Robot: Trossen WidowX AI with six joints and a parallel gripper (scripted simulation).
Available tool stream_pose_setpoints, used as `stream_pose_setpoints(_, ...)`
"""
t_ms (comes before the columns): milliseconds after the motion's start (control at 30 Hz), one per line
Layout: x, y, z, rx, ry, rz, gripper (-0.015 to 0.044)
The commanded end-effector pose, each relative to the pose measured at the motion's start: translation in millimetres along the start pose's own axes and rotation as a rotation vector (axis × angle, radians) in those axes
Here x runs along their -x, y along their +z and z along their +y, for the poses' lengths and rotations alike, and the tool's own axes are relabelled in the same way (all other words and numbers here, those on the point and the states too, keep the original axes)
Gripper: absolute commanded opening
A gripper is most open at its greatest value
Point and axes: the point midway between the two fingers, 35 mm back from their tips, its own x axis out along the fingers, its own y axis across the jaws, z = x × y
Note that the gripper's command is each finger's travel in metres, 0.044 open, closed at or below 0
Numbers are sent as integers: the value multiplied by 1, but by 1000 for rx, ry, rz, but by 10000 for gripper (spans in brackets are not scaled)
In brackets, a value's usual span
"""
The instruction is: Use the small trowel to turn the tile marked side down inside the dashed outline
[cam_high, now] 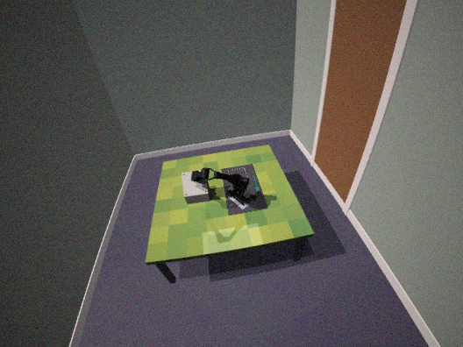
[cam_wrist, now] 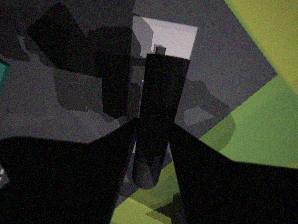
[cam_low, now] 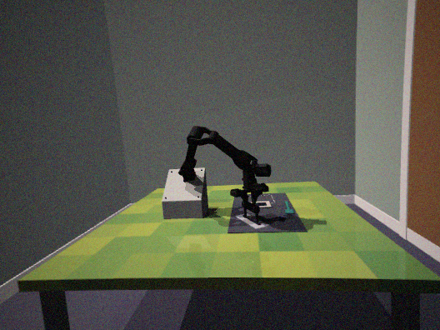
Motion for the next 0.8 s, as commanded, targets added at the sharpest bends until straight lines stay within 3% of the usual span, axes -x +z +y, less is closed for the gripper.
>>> stream_pose_setpoints(0, -2, -2, 3, 1, 8, 5, 130)
stream_pose_setpoints(767, -2, -2, 3, 601, 9, 2, 130)
